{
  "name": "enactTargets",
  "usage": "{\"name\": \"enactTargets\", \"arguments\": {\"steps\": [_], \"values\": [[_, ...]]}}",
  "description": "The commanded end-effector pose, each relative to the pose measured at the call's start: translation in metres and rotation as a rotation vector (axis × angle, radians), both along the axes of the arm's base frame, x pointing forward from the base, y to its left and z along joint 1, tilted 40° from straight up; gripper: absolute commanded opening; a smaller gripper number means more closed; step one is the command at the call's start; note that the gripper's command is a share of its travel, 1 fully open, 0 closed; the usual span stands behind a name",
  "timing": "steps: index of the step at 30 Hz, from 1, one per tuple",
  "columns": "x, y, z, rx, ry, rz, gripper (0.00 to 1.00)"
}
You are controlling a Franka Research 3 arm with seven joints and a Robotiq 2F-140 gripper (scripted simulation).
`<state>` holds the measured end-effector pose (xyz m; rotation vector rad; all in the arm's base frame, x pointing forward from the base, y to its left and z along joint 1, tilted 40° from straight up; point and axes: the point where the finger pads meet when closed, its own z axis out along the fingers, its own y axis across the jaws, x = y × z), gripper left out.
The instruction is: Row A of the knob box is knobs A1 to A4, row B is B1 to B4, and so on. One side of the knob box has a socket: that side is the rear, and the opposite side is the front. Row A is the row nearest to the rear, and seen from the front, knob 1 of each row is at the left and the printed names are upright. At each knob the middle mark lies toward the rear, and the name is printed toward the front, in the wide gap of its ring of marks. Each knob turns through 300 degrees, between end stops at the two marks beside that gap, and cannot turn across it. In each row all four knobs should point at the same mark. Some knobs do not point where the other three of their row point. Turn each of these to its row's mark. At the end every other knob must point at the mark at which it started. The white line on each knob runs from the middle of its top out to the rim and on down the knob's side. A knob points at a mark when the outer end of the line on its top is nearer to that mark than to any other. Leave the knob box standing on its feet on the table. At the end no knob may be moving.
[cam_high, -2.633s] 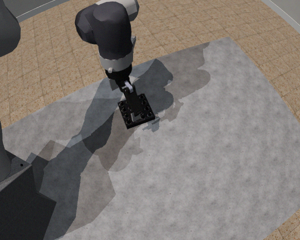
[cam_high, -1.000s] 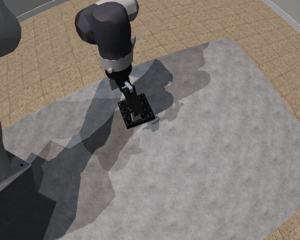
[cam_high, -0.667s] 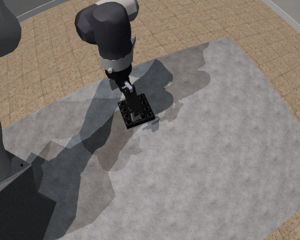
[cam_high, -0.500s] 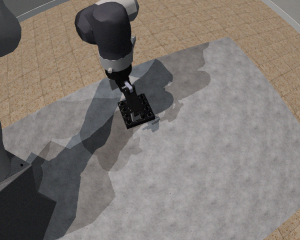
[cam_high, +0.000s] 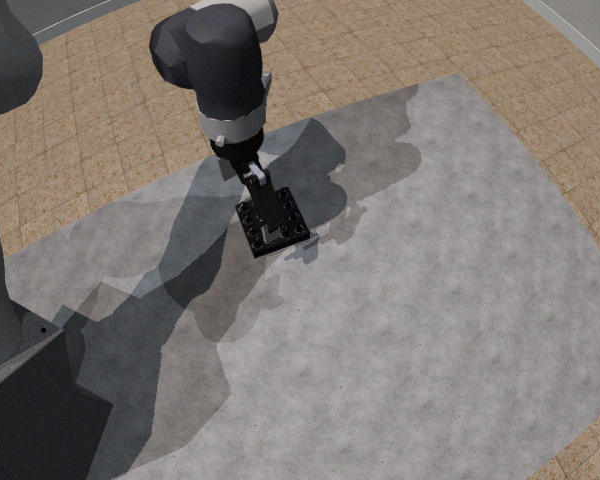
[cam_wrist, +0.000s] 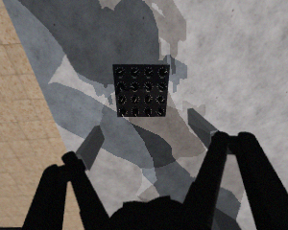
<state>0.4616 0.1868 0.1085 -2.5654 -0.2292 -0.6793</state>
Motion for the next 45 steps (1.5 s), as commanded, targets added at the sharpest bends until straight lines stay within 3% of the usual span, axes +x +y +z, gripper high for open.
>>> {"name": "enactTargets", "arguments": {"steps": [1,22,45], "values": [[-0.001,0.0,0.0,-0.001,-0.003,0.005,1.0],[-0.005,0.001,-0.002,-0.001,-0.004,0.004,1.0],[-0.042,0.007,-0.021,-0.001,-0.004,0.004,1.0]]}}
